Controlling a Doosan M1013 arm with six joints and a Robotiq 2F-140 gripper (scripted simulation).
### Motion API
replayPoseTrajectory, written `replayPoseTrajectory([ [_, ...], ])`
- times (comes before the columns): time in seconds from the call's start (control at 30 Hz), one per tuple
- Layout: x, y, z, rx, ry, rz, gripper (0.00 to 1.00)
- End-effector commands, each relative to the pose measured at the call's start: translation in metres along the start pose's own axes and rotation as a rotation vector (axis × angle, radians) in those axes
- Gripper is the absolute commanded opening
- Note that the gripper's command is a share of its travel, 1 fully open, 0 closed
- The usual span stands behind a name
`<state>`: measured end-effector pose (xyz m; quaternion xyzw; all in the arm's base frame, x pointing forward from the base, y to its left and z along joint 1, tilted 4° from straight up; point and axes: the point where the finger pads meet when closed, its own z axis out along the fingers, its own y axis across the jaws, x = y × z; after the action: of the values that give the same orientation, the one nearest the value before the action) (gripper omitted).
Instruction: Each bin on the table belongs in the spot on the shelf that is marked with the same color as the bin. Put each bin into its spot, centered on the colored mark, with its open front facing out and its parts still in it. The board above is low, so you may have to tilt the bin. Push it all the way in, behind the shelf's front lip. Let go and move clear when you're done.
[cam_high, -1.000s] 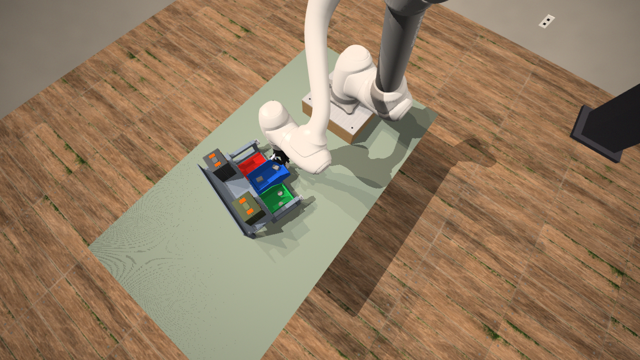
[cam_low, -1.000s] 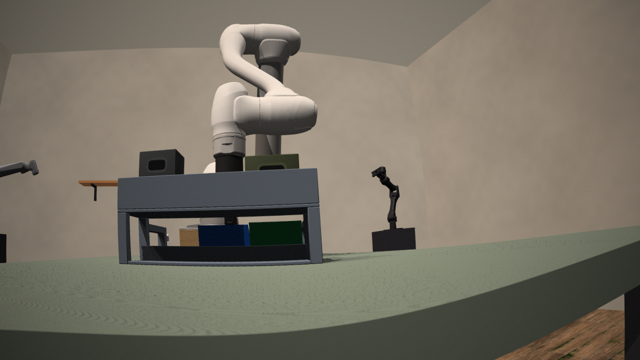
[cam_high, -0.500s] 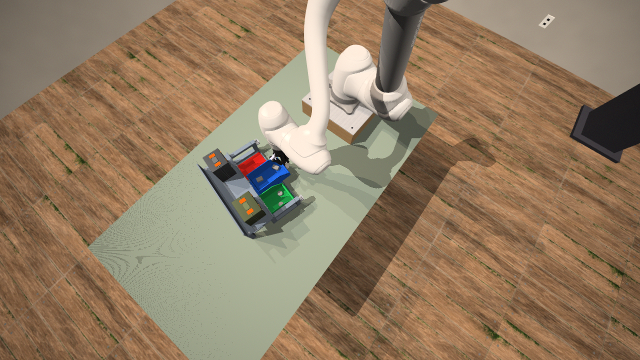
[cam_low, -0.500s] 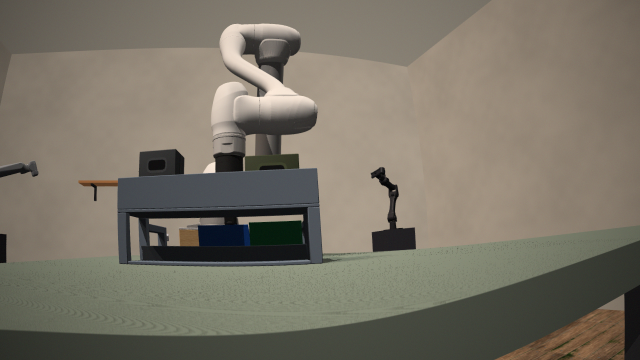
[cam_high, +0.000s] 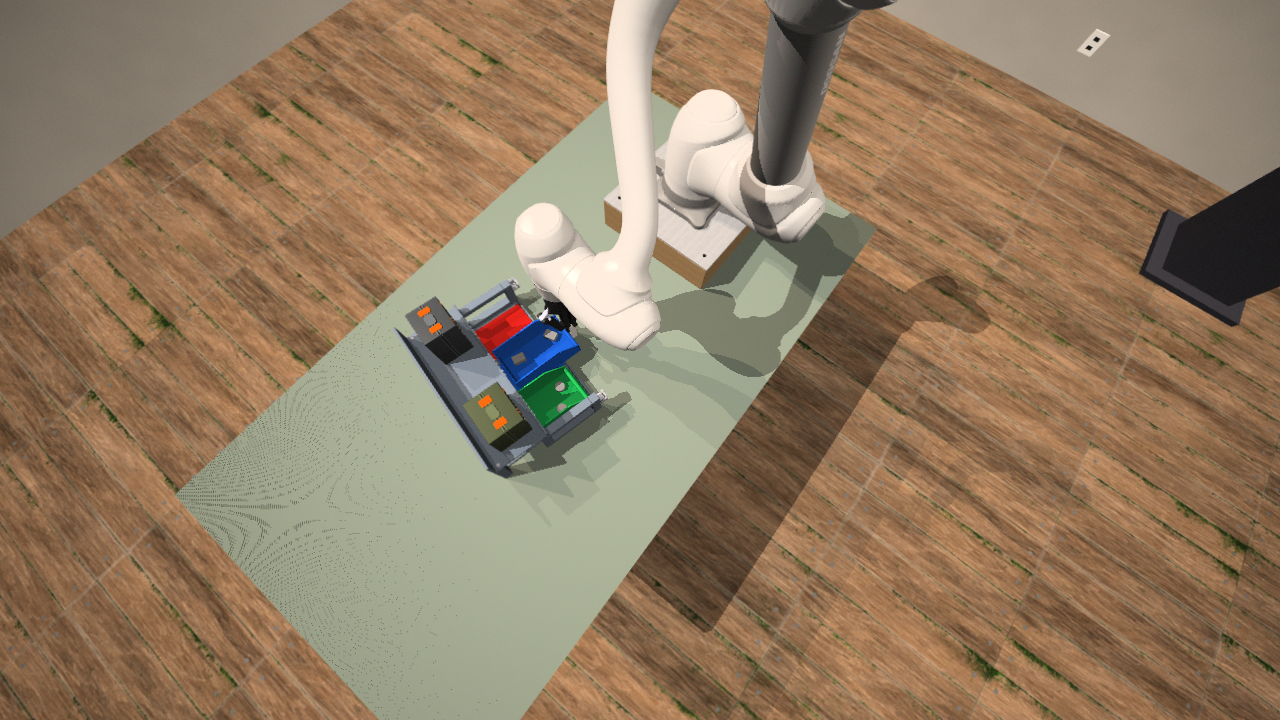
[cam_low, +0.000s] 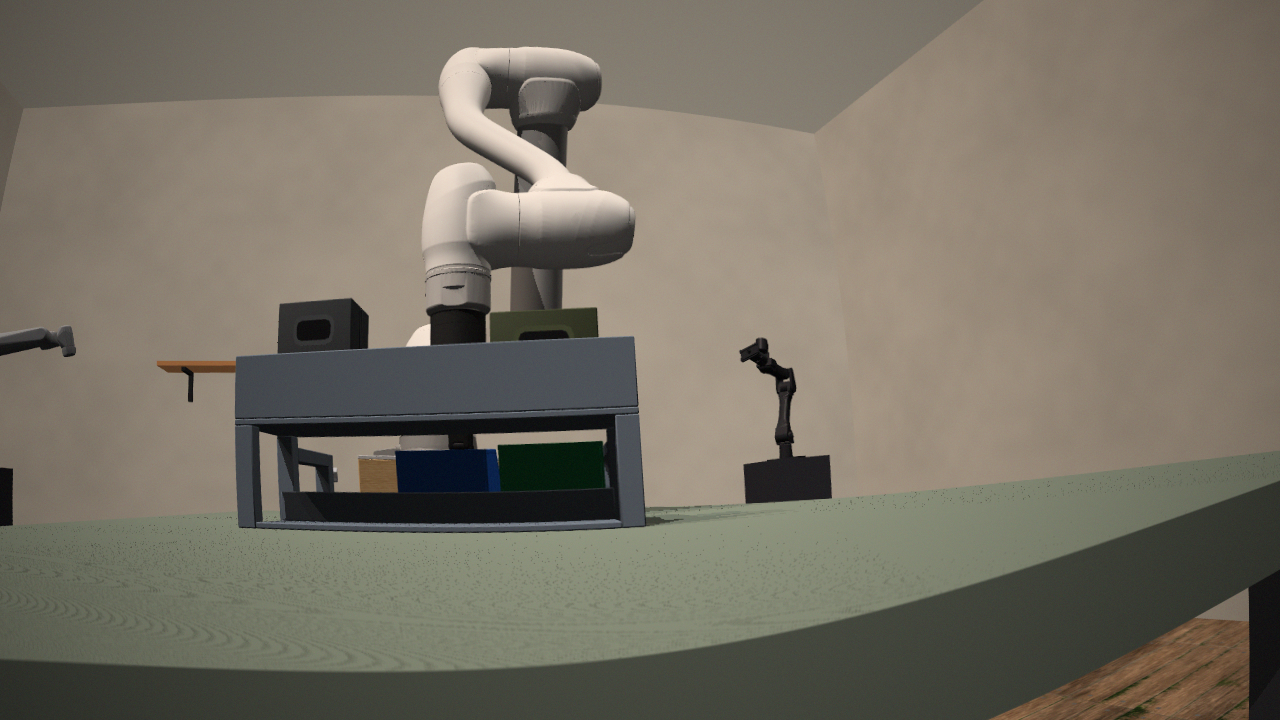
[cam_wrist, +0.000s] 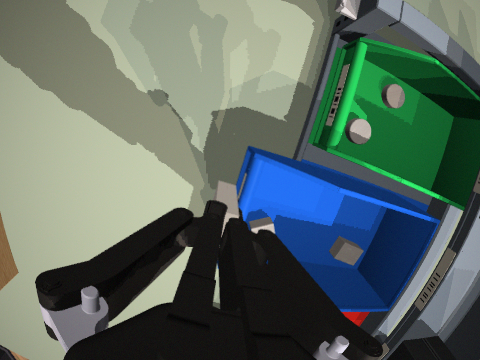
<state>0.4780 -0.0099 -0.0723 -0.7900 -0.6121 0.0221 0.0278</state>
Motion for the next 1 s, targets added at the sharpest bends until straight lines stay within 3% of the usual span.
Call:
replayPoseTrajectory([
  [0.0,0.0,0.006,-0.001,-0.002,0.0,-0.006,0.1],
  [0.97,0.0,0.021,-0.001,-0.002,0.0,-0.006,0.1],
])
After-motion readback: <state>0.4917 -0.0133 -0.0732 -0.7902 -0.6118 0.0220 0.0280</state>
